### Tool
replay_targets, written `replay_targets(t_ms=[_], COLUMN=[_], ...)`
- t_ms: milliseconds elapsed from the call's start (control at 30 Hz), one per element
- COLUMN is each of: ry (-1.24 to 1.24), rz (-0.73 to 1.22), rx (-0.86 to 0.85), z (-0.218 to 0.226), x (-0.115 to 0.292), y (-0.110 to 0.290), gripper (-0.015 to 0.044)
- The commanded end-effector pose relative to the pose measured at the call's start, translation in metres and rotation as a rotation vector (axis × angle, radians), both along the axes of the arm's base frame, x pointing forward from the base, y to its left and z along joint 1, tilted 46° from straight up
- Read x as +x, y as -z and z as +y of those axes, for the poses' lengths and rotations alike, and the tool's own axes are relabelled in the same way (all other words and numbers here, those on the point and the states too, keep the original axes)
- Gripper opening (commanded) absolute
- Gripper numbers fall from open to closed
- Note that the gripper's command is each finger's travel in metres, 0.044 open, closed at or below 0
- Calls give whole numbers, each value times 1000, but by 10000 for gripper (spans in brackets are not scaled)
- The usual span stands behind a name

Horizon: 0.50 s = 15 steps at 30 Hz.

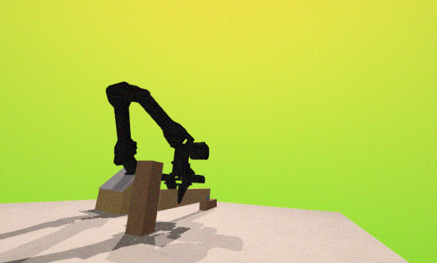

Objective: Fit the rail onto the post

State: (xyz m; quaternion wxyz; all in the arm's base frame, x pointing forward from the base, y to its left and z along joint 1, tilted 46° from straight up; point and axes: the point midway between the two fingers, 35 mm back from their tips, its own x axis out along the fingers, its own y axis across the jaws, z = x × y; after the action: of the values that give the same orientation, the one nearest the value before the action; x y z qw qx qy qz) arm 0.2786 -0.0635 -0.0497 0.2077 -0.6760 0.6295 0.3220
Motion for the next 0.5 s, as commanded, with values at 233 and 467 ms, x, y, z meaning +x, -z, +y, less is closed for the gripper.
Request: replay_targets(t_ms=[233,467], ry=[-6,-6], rz=[-1,-1], rx=[4,4], z=[-1,-3], x=[1,2], y=[-3,-4], gripper=[0,0])
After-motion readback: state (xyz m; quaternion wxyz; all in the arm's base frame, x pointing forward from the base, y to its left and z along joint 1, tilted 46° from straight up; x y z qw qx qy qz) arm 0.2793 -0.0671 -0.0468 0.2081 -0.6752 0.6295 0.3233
